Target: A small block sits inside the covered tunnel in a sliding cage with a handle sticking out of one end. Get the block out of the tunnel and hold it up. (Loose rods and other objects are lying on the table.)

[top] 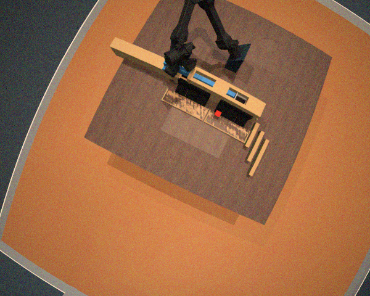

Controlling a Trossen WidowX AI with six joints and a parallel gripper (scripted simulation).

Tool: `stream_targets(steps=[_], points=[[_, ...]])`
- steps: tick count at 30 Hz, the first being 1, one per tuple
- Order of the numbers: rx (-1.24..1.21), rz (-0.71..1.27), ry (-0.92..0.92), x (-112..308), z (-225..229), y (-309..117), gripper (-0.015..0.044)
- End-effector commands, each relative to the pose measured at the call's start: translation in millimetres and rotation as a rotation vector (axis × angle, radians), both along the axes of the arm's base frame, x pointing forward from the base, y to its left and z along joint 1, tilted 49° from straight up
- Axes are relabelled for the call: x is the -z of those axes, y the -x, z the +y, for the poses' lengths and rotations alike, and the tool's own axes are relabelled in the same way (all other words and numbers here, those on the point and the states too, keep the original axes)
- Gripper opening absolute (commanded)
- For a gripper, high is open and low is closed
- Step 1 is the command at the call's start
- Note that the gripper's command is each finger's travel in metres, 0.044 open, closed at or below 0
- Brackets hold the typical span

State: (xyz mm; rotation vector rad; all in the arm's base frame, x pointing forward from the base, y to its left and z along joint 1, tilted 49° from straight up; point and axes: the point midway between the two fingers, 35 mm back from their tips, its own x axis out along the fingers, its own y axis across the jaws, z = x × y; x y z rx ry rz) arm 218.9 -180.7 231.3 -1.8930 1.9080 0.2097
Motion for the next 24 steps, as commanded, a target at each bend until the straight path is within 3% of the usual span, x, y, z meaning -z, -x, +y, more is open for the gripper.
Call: stream_targets(steps=[1,5,6,21,24], points=[[-0.068,0.047,-0.08,35,21,-7,0.0],[-0.07,0.049,-0.078,45,28,-7,0.0],[0.027,-0.027,0.031,3,2,-1,0.0026],[-0.055,0.035,-0.058,-20,27,-4,0.042],[-0.035,-0.051,-0.039,-22,26,-7,0.044]])
